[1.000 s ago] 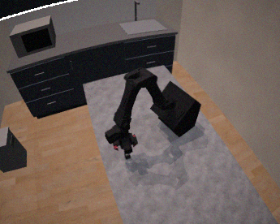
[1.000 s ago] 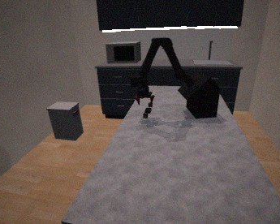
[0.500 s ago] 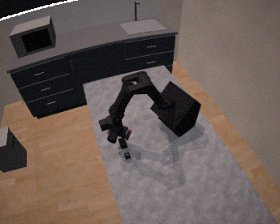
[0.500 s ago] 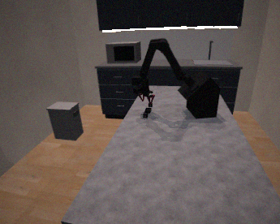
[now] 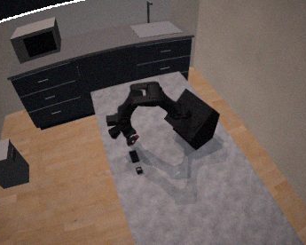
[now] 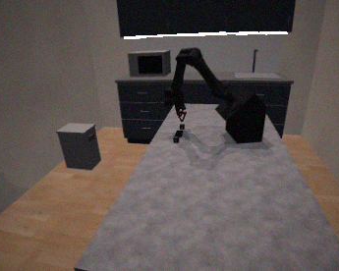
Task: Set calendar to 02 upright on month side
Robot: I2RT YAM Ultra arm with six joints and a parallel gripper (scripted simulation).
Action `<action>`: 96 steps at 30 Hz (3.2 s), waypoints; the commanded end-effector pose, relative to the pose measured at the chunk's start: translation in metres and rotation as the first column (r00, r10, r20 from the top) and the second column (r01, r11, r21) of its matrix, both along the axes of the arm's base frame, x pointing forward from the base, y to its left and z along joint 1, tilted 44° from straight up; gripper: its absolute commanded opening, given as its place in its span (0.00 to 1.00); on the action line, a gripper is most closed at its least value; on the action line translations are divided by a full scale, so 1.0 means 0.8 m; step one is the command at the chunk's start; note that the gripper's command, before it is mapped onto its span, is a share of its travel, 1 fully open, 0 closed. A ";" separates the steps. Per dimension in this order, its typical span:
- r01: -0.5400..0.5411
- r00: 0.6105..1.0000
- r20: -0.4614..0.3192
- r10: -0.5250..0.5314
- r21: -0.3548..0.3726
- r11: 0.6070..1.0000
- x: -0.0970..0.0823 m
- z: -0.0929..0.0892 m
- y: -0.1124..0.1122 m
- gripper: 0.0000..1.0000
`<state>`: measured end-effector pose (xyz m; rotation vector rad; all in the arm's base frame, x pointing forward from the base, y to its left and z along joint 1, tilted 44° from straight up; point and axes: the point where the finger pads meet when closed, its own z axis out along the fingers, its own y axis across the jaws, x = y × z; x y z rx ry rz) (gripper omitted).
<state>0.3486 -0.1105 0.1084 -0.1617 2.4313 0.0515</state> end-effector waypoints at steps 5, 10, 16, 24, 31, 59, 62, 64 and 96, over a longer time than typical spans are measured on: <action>0.179 0.983 0.013 -0.186 0.206 0.962 -0.008 0.002 -0.032 1.00; 0.191 0.980 0.011 -0.198 0.217 0.957 -0.010 0.002 -0.035 0.47; 0.191 0.980 0.011 -0.198 0.217 0.957 -0.010 0.002 -0.035 0.47; 0.191 0.980 0.011 -0.198 0.217 0.957 -0.010 0.002 -0.035 0.47; 0.191 0.980 0.011 -0.198 0.217 0.957 -0.010 0.002 -0.035 0.47; 0.191 0.980 0.011 -0.198 0.217 0.957 -0.005 -0.003 -0.034 0.47; 0.191 0.980 0.011 -0.198 0.217 0.957 -0.002 -0.006 -0.033 0.47; 0.191 0.980 0.011 -0.198 0.217 0.957 0.001 -0.009 -0.033 0.47; 0.191 0.980 0.011 -0.198 0.217 0.957 0.033 -0.042 -0.028 0.47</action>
